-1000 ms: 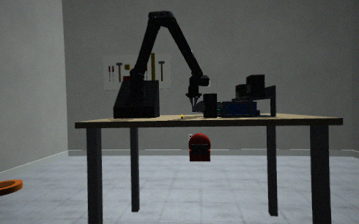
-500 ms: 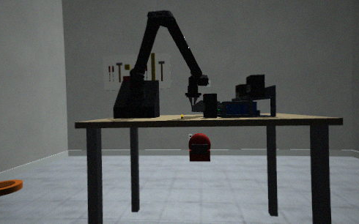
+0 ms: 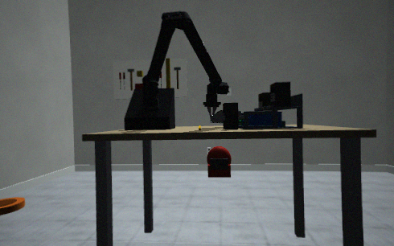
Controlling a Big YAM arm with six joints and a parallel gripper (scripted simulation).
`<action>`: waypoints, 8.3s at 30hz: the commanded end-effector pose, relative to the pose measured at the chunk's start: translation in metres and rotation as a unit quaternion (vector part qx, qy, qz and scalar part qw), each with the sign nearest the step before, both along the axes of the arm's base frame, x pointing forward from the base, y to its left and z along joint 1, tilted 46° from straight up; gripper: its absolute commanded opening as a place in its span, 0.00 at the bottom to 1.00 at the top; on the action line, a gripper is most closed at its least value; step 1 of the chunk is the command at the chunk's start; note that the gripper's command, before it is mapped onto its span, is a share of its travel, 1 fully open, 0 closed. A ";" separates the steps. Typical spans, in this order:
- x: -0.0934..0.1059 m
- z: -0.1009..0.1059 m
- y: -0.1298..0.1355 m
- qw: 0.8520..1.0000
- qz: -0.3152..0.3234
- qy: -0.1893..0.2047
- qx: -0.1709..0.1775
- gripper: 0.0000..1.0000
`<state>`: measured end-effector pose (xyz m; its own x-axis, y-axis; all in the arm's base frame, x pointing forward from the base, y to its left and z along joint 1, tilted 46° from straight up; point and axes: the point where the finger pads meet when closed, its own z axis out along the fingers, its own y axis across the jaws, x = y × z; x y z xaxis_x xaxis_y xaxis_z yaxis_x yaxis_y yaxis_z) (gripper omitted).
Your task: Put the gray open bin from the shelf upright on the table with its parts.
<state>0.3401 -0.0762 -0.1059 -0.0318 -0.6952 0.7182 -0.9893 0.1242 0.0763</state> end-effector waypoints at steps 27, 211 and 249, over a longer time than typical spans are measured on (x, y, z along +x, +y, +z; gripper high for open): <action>0.019 0.012 0.013 0.999 0.012 -0.033 0.004 0.00; -0.013 0.011 0.014 1.000 0.010 -0.028 0.003 0.00; -0.023 0.012 0.017 0.999 0.011 -0.031 0.004 0.00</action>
<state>0.3010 -0.0713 -0.1029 -0.0311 -0.6945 0.7188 -0.9894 0.1235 0.0764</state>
